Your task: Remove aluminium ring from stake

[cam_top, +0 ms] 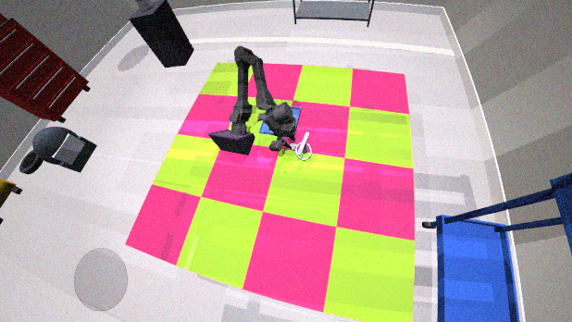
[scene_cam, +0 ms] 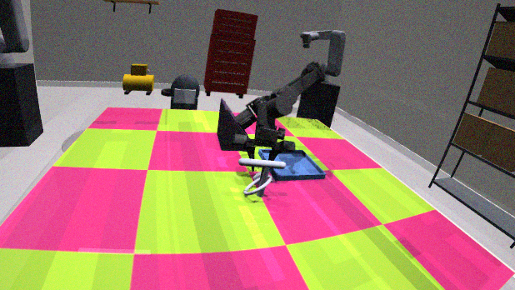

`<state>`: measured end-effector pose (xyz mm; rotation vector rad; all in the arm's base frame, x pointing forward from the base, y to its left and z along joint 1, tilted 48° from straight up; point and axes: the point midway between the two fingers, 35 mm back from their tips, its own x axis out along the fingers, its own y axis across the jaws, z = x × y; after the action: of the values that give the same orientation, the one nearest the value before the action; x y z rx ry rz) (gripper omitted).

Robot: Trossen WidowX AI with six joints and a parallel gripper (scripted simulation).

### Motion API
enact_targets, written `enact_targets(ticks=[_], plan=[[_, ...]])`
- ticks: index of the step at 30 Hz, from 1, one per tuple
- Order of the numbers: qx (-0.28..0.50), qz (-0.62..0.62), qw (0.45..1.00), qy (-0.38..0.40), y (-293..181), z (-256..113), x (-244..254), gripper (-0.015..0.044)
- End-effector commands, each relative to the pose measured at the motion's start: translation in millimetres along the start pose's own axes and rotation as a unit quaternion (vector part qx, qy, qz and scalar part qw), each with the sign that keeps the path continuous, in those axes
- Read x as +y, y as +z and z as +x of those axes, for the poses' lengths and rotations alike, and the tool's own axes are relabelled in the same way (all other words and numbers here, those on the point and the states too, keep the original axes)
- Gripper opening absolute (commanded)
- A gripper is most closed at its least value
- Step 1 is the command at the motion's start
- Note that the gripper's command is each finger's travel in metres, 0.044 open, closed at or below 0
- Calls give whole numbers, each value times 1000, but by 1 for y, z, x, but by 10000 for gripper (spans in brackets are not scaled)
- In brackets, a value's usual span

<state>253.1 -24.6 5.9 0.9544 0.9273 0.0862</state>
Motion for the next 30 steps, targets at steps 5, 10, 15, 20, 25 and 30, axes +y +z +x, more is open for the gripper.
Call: enact_targets(ticks=[5,10,15,20,25,30], plan=[[5,7,1000,-3,-4,14,-2,200],[5,7,1000,-2,-5,22,-2,200],[5,7,1000,-1,-5,28,0,200],[5,7,1000,-1,-5,28,2,200],[5,7,1000,-1,-5,28,2,200],[5,7,1000,-1,-5,28,2,200]])
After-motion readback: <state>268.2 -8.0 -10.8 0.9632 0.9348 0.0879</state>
